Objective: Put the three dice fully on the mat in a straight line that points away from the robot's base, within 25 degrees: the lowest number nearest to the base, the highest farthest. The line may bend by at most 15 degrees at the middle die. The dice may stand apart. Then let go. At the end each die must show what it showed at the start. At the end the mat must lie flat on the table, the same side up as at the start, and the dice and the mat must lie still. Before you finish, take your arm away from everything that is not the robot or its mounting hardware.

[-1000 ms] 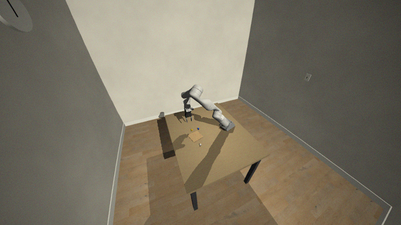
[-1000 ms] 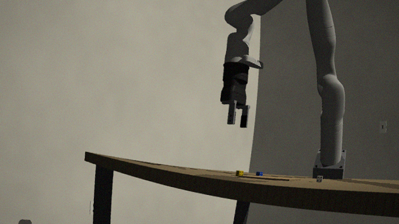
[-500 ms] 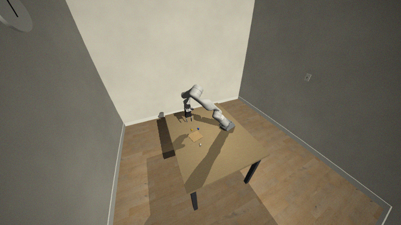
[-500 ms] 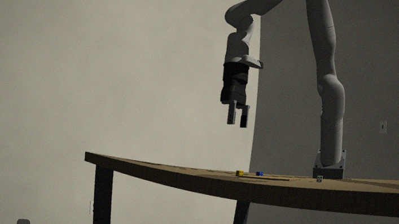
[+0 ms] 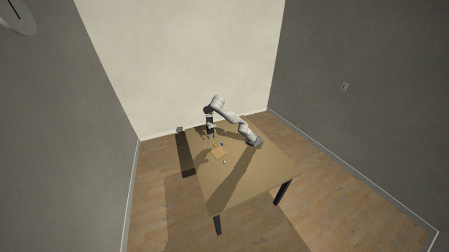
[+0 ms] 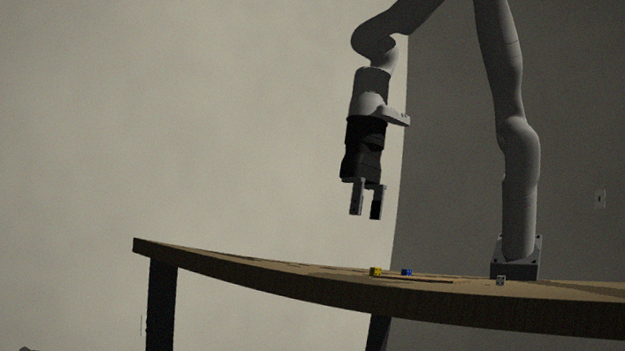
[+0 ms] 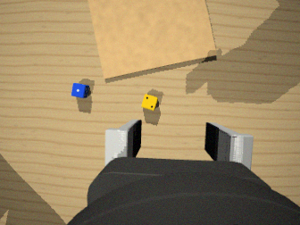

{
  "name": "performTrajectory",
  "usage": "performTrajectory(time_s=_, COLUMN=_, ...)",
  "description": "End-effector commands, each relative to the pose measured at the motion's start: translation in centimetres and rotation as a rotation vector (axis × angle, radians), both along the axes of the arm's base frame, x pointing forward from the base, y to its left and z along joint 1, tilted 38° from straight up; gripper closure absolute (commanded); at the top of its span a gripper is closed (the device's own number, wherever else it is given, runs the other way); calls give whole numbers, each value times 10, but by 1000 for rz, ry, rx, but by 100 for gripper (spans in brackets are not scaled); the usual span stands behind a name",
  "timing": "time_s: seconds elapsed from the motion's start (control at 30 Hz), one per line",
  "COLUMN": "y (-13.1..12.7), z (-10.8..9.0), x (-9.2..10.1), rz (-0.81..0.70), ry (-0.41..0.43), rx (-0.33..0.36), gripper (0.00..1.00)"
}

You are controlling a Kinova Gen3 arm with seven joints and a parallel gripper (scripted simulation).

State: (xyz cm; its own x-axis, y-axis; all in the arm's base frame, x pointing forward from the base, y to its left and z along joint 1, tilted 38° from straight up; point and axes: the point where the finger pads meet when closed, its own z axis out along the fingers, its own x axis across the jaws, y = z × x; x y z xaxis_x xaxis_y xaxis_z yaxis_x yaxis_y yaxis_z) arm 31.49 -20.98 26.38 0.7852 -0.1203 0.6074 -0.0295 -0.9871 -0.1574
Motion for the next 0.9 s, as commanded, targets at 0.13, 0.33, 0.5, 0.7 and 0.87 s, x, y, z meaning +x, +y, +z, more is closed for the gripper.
performTrajectory(time_s=0.13, y=10, z=-33, x=20, rz=10, ry=14, rx=19, gripper=0)
performTrajectory(time_s=0.33, y=13, z=-52, x=34, rz=10, ry=14, rx=19, gripper=0)
performTrajectory(time_s=0.5, y=15, z=-61, x=42, rz=10, ry=14, rx=19, gripper=0)
performTrajectory(time_s=0.7, y=15, z=-63, x=43, rz=10, ry=14, rx=19, gripper=0)
performTrajectory(time_s=0.87, y=15, z=-63, x=43, rz=10, ry=14, rx=19, gripper=0)
